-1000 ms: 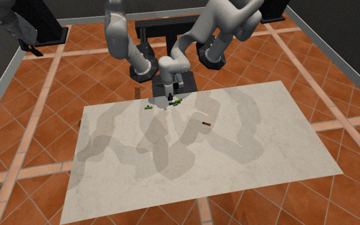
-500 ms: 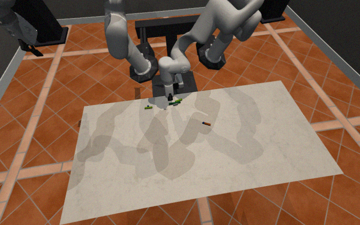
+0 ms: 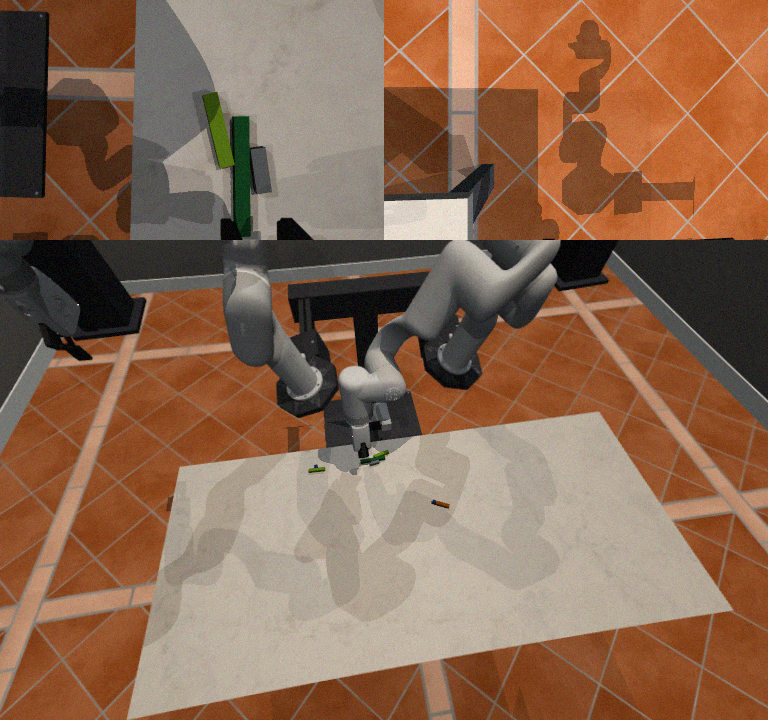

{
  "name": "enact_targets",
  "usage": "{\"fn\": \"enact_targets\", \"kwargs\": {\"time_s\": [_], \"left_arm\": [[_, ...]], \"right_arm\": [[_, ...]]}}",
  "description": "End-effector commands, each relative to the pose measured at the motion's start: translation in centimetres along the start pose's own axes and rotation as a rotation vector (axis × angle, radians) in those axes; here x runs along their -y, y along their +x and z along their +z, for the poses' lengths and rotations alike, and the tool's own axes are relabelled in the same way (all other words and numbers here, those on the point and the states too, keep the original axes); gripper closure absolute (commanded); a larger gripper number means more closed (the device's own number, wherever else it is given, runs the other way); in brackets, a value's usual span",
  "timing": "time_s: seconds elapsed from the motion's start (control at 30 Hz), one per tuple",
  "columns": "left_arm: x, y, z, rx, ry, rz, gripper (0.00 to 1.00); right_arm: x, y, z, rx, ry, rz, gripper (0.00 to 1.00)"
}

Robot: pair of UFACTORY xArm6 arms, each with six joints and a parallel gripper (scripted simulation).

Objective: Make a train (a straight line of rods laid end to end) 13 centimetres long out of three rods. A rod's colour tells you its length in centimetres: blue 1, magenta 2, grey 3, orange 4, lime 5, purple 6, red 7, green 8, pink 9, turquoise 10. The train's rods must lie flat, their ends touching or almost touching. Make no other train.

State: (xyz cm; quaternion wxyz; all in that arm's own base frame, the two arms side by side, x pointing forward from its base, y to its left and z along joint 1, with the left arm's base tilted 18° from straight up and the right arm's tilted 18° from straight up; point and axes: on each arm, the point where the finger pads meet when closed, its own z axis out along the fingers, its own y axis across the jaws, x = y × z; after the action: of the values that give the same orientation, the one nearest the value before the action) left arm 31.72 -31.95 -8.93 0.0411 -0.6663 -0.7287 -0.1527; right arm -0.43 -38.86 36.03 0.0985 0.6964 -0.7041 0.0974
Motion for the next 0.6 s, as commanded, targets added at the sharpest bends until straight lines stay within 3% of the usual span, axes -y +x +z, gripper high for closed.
{"fn": "enact_targets", "kwargs": {"time_s": [0.0,0.57], "left_arm": [[-0.1,-0.2,0.1,0.005,-0.003,-0.001,0.74],[-0.2,-0.3,2.4,0.005,-0.003,-0.001,0.74]], "right_arm": [[0.0,0.1,-0.1,-0.004,0.0,0.0,0.0],[0.0,0.1,-0.1,-0.004,0.0,0.0,0.0]]}}
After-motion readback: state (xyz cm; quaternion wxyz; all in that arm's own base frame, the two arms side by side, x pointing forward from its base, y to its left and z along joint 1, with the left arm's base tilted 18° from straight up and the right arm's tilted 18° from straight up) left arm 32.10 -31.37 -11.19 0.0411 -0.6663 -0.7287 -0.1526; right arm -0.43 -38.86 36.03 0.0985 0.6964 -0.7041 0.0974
